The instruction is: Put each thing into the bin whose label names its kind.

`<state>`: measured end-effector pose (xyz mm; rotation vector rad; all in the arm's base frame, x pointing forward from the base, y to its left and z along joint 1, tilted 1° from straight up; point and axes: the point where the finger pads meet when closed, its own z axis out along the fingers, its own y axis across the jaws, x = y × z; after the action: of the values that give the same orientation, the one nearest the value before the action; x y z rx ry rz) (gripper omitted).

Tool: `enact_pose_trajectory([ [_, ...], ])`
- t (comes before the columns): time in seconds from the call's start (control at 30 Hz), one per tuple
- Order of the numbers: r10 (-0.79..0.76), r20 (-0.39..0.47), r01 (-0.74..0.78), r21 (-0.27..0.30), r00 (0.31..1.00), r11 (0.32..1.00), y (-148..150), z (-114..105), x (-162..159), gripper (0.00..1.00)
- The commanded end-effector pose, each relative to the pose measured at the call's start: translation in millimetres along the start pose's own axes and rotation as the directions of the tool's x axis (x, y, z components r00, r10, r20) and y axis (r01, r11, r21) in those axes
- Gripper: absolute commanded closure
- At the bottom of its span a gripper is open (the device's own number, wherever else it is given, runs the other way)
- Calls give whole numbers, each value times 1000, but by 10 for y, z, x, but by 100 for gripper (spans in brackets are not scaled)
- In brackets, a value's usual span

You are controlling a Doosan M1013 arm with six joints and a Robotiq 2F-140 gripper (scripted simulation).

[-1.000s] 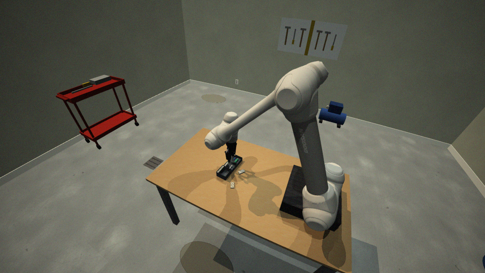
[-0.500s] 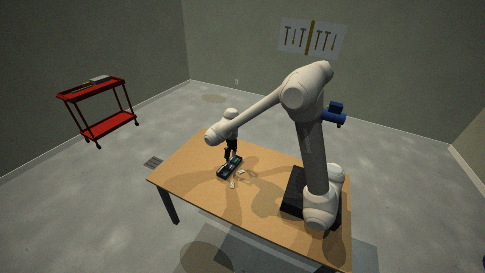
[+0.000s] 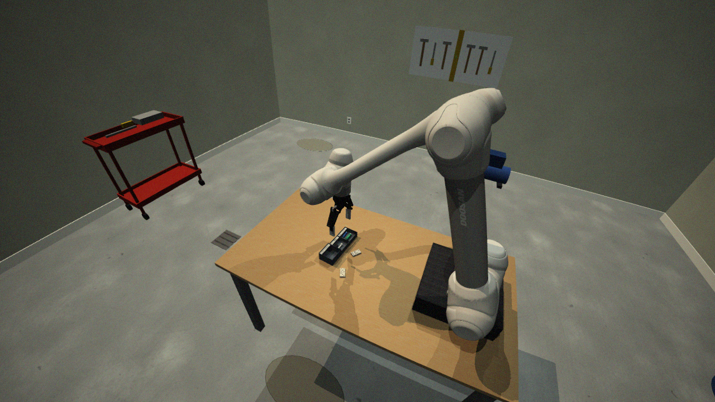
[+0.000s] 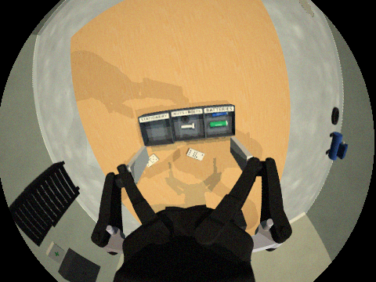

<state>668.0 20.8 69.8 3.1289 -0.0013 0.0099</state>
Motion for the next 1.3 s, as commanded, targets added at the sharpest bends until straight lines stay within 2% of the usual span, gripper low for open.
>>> enact_pose_trajectory([
  [0.0,0,0,0,0,1000,1000,0,-146,0,0],
  [0.4,0,0,0,0,1000,1000,0,-533,0,0],
  [1.27,0,0,0,0,1000,1000,0,-533,0,0],
])
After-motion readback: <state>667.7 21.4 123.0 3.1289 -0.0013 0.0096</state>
